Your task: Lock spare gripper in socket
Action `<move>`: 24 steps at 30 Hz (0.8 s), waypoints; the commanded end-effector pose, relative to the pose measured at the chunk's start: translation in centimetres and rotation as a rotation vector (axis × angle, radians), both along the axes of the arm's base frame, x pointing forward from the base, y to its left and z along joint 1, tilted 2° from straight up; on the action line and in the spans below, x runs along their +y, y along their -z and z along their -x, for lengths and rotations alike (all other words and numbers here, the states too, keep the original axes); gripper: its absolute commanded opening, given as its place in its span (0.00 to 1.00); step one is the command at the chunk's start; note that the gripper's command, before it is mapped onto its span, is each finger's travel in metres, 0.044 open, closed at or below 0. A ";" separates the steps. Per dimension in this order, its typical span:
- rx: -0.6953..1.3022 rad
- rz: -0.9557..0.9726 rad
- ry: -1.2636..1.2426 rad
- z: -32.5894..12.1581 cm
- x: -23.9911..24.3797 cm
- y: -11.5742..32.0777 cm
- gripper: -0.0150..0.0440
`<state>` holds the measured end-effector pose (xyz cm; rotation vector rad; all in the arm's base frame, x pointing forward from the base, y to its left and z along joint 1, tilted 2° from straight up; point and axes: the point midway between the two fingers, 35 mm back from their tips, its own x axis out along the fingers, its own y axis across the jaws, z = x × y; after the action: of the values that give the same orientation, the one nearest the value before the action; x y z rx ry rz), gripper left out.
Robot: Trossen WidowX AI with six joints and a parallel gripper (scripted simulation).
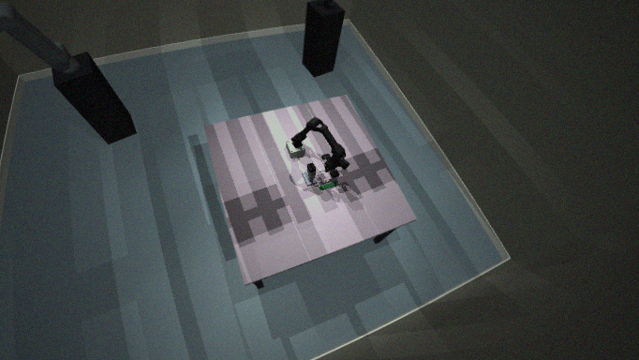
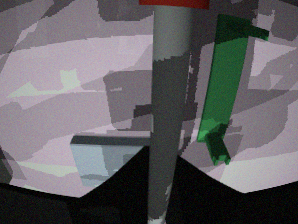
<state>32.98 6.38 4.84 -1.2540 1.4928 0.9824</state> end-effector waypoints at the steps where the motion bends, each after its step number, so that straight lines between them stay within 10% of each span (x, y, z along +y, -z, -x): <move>1: -0.001 -0.004 0.001 1.3 0.3 -0.2 0.25; 24: 0.003 -0.009 0.002 1.8 0.2 5.1 0.25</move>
<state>31.22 6.71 -0.10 -1.2504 1.4917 0.9888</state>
